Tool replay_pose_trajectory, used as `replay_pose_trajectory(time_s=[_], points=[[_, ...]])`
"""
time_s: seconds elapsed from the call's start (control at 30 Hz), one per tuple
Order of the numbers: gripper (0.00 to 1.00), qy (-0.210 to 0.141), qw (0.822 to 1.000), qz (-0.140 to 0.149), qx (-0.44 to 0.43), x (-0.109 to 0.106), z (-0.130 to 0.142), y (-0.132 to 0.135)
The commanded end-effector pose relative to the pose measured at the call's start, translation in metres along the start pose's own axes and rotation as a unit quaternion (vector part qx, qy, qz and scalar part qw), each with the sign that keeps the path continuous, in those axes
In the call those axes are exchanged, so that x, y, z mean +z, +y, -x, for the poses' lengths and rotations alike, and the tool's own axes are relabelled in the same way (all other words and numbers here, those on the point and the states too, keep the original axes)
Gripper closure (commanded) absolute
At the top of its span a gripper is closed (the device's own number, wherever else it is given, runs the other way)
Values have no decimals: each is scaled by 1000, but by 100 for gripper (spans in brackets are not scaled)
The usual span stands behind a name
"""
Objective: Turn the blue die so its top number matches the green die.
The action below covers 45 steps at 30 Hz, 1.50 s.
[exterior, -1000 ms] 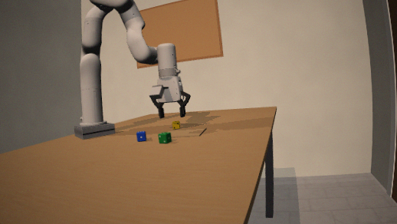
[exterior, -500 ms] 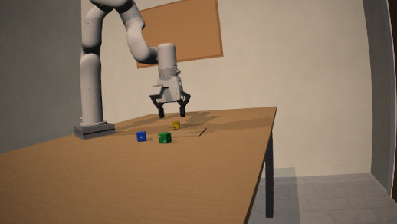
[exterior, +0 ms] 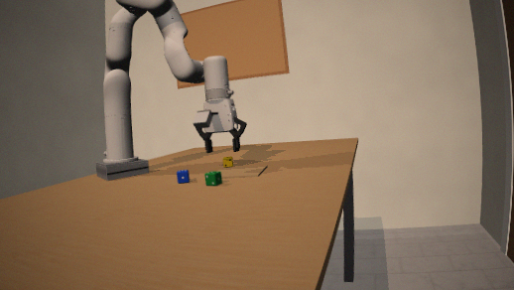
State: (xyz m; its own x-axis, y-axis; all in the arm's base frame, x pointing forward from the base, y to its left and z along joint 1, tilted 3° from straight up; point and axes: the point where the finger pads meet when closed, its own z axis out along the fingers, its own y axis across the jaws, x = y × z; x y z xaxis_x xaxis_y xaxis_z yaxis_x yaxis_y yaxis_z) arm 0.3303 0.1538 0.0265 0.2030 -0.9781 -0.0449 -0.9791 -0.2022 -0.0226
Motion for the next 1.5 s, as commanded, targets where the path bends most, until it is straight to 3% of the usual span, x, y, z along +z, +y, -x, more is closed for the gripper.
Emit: replay_pose_trajectory(time_s=[0.0,0.13,0.27,0.33,0.47,0.6,1.0,1.1,1.13,1.23,1.27,1.37,1.4,1.47], points=[[0,-1,1000,-2,0,-5,0,-2],[0,-1,1000,-2,0,-23,0,-1],[0,-1,1000,-2,0,-56,0,-1],[0,-1,1000,-2,0,-56,0,-1],[0,-1,1000,-2,0,-86,0,-1],[0,-1,1000,-2,0,-101,0,-1],[0,-1,1000,-2,3,-102,-1,-1],[0,0,998,-2,55,-102,-22,-4],[0,0,995,-2,104,-101,-41,-5],[0,0,994,-2,112,-101,-44,-5],[0,0,984,-2,178,-100,-70,-5],[0,0,983,-2,183,-100,-73,-5],[0,0,971,-2,238,-99,-95,-3],[0,0,971,-2,238,-99,-95,-3]])
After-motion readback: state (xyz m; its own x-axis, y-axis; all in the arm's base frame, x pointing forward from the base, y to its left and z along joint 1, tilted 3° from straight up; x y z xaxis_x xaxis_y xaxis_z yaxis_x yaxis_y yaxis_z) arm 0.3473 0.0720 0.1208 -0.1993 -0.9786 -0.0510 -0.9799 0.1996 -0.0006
